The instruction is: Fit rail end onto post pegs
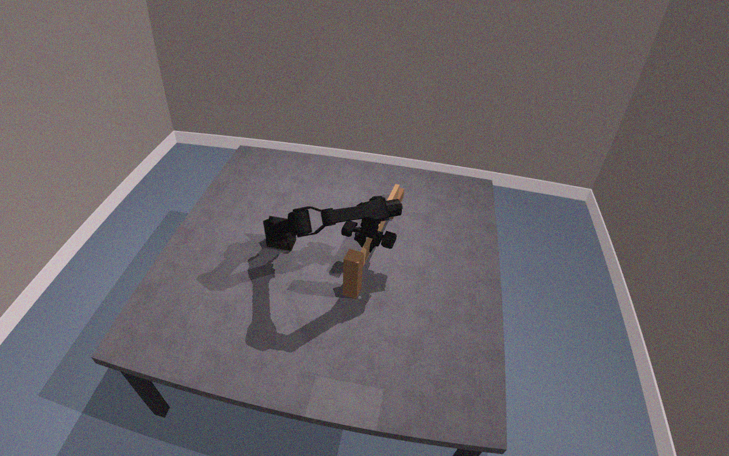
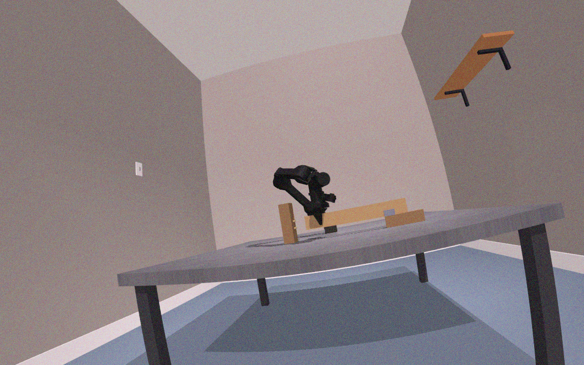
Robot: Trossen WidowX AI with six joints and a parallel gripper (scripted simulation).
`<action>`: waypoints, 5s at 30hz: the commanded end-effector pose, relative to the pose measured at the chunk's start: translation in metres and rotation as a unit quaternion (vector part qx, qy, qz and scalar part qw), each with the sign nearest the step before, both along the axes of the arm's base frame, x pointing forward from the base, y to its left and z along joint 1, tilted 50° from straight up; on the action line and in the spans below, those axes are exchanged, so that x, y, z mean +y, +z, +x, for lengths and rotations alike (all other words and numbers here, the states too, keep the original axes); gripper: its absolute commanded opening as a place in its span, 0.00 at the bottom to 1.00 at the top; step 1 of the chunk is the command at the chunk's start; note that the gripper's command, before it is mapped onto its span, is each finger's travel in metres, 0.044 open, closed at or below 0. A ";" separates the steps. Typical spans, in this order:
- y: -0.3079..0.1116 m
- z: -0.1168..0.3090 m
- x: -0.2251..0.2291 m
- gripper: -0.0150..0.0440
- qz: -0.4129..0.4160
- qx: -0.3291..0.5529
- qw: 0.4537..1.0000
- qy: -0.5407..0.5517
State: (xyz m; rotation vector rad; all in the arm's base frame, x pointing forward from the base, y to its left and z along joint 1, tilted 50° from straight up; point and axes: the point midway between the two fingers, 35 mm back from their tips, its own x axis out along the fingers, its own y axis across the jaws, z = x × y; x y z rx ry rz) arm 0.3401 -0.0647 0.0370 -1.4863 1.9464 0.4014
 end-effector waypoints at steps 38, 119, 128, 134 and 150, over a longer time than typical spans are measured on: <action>0.012 -0.003 -0.006 0.25 -0.001 0.001 1.000 0.003; 0.031 -0.011 -0.020 0.25 -0.001 0.001 1.000 0.003; 0.033 -0.012 -0.022 0.25 -0.001 0.001 1.000 0.003; 0.034 -0.012 -0.023 0.25 -0.001 0.001 1.000 0.003; 0.037 -0.014 -0.027 0.25 -0.002 0.001 1.000 0.003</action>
